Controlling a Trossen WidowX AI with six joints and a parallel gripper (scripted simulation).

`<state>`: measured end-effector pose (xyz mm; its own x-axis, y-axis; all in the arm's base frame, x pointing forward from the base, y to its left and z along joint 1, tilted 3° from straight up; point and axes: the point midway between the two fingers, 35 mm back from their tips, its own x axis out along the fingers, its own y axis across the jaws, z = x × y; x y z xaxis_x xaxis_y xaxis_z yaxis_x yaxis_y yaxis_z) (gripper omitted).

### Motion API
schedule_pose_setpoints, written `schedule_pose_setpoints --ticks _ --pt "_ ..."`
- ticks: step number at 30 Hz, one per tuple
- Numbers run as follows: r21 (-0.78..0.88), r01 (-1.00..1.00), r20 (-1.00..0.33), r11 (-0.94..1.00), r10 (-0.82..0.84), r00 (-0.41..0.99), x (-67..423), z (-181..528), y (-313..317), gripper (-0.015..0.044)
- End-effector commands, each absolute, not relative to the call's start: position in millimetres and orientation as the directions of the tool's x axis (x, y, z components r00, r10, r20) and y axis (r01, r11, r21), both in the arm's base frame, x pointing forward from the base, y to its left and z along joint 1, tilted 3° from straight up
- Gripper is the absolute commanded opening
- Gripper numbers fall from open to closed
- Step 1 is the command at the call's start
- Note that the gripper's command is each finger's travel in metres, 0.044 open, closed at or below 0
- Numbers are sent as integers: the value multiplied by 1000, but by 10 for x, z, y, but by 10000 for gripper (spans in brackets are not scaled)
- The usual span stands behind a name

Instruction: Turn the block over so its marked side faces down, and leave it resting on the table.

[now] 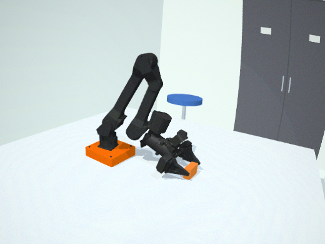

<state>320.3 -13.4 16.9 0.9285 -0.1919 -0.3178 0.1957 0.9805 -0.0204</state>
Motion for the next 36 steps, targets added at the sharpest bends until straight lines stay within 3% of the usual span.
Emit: schedule_pose_setpoints --ticks 1,11,19,25,36 --pt "-26 199 -316 980 -197 928 3200 173 -142 440" --pt "-26 199 -320 980 -197 927 3208 170 -141 440" --pt "-27 191 -515 981 -177 838 3418 225 -95 440" --pt "-26 193 -650 981 -163 742 3317 500 -80 440" --pt "-28 201 -756 979 -152 636 2978 840 -85 440"
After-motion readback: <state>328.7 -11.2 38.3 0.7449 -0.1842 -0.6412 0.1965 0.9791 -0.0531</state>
